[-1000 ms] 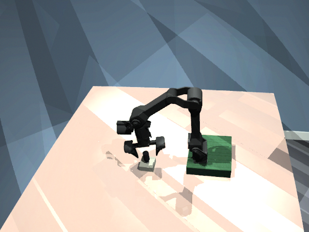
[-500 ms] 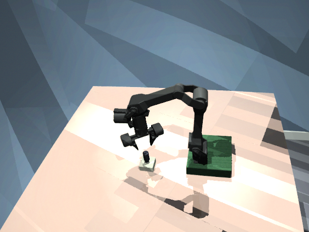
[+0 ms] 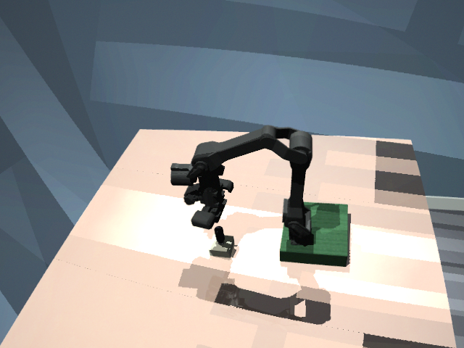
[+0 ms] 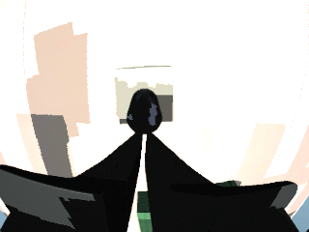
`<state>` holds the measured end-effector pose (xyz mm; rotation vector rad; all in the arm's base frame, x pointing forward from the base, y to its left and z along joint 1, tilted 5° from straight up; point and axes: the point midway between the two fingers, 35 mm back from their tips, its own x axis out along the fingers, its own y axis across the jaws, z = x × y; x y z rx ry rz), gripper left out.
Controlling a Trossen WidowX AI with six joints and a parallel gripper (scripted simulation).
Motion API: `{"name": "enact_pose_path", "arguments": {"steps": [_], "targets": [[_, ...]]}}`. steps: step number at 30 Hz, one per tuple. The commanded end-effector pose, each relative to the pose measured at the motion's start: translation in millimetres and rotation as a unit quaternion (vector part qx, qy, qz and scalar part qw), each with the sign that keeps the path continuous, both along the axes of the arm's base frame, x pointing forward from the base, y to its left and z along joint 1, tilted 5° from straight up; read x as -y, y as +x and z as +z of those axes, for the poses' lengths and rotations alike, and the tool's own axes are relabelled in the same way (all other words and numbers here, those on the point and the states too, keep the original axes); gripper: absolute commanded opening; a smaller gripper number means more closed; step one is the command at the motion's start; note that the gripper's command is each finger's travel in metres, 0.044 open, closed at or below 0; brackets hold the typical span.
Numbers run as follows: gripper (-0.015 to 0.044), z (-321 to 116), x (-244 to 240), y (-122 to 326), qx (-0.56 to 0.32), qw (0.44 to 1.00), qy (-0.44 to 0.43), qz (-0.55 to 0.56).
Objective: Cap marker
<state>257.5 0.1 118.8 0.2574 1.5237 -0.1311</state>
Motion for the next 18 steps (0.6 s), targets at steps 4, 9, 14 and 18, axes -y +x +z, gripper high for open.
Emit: {"name": "enact_pose_path", "arguments": {"steps": [4, 9, 14, 18], "targets": [[0.0, -3, 0, -1, 0.005, 0.997, -0.003, 0.076], [0.0, -3, 0, -1, 0.005, 0.997, -0.003, 0.076], [0.0, -8, -1, 0, 0.005, 0.997, -0.003, 0.076], [0.0, -14, -1, 0, 0.005, 0.997, -0.003, 0.076]]}}
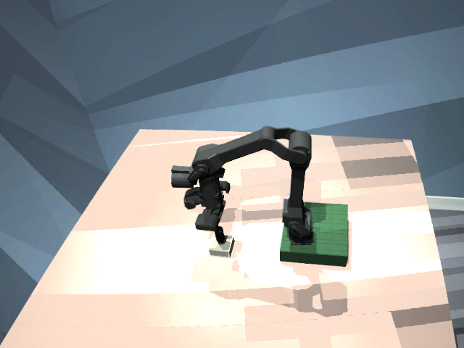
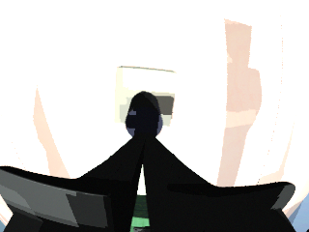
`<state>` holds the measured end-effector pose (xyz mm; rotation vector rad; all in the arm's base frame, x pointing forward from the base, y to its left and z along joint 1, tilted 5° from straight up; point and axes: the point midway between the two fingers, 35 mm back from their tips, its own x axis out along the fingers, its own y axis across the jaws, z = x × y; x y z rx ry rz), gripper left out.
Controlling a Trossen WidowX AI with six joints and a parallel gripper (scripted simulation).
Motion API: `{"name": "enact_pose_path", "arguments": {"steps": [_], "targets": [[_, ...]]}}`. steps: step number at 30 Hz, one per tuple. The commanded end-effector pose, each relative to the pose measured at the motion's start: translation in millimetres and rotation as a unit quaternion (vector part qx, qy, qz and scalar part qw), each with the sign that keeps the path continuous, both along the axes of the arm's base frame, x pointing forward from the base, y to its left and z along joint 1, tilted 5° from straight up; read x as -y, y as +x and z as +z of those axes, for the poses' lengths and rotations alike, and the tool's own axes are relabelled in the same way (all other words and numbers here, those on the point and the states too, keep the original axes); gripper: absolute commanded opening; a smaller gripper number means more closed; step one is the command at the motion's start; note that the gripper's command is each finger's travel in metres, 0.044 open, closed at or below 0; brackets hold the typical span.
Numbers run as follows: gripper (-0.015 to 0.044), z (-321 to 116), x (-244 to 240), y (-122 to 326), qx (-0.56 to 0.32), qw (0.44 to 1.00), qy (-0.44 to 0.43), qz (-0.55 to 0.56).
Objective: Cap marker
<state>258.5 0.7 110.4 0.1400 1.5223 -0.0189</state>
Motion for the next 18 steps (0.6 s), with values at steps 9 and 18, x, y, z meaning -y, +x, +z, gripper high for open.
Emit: {"name": "enact_pose_path", "arguments": {"steps": [9, 18], "targets": [[0.0, -18, -1, -1, -0.003, 1.0, 0.0, 0.003], [0.0, -31, -2, 0, -0.003, 1.0, 0.0, 0.003]]}}
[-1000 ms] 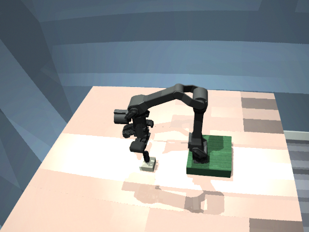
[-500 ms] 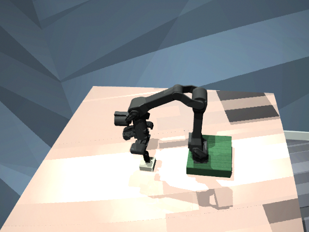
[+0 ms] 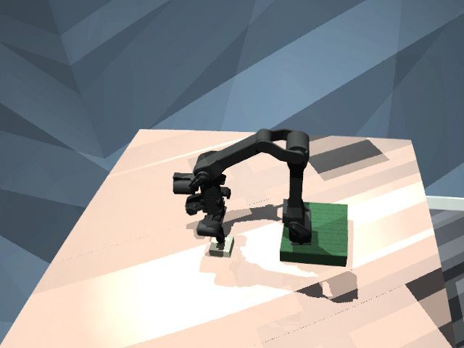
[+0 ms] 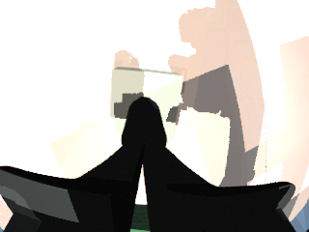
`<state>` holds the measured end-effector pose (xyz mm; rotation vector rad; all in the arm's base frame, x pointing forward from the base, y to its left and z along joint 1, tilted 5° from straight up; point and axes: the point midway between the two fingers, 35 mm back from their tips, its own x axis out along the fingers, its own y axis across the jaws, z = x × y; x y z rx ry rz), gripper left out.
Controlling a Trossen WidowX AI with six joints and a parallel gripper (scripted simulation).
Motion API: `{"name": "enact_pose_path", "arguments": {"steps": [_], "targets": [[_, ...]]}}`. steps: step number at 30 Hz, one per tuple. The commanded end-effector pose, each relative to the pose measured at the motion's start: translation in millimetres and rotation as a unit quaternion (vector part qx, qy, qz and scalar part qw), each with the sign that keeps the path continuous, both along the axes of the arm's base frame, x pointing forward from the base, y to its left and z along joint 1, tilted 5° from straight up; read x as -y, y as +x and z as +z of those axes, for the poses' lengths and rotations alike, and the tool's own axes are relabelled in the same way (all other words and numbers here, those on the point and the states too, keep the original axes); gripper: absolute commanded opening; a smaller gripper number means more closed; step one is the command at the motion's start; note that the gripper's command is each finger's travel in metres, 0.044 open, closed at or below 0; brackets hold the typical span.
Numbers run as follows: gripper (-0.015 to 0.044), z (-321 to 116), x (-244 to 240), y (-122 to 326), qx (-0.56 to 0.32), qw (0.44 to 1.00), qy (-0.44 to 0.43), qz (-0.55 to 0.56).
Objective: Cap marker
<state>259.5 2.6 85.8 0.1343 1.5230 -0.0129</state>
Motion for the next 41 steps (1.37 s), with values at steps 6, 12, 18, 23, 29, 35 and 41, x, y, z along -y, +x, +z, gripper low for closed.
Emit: {"name": "enact_pose_path", "arguments": {"steps": [6, 12, 18, 23, 29, 35, 41], "targets": [[0.0, -4, 0, 2, 0.004, 1.0, 0.0, 0.001], [0.0, -2, 0, 2, 0.004, 1.0, 0.0, 0.001], [0.0, 66, 5, 2, 0.003, 1.0, 0.0, 0.001], [0.0, 85, 6, -2, 0.003, 1.0, 0.0, 0.001], [0.0131, 85, 6, -2, 0.003, 1.0, 0.0, 0.001], [0.0289, 85, 6, -2, 0.003, 1.0, 0.0, 0.001], [0.044, 85, 6, -2, 0.003, 1.0, 0.0, 0.001]]}}
